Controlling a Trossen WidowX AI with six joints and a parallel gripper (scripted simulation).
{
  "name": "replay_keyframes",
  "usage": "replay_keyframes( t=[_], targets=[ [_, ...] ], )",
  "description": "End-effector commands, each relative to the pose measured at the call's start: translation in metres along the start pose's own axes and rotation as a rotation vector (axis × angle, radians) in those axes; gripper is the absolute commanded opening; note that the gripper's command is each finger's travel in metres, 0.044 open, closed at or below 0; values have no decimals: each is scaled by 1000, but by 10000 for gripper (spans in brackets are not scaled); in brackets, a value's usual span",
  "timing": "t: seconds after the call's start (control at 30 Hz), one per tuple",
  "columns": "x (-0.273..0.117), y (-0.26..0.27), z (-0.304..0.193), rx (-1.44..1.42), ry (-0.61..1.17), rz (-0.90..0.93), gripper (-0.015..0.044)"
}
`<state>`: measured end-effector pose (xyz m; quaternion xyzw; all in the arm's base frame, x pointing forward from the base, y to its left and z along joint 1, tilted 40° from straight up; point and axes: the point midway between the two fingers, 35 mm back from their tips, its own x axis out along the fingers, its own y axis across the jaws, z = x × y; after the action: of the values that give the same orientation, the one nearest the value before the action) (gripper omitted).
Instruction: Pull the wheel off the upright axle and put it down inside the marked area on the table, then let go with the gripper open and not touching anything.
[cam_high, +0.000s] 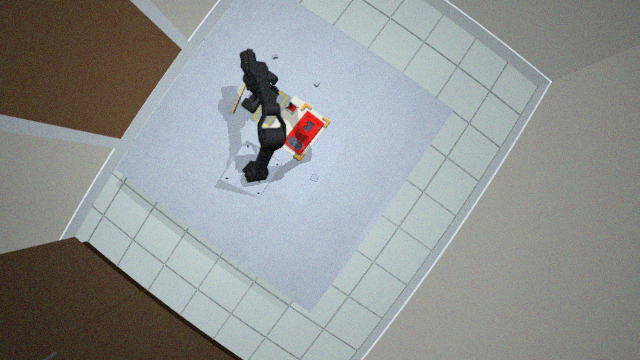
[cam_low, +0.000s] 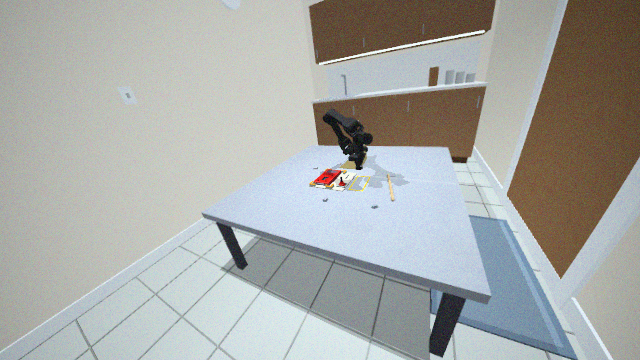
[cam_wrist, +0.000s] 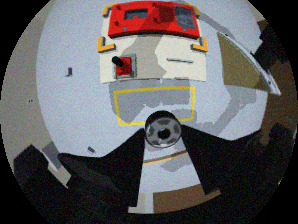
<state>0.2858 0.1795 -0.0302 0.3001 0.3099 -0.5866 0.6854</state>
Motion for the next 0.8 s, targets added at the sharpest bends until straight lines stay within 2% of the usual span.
replay_keyframes(
  t=[0.0, 0.2, 0.53, 0.77],
  targets=[
    [13, -2, 0, -3, -6, -6, 0],
    [30, 0, -1, -3, -6, -5, 0],
    [95, -2, 1, -2, -9, -4, 0],
    [99, -2, 2, -2, -10, -4, 0]
  ],
)
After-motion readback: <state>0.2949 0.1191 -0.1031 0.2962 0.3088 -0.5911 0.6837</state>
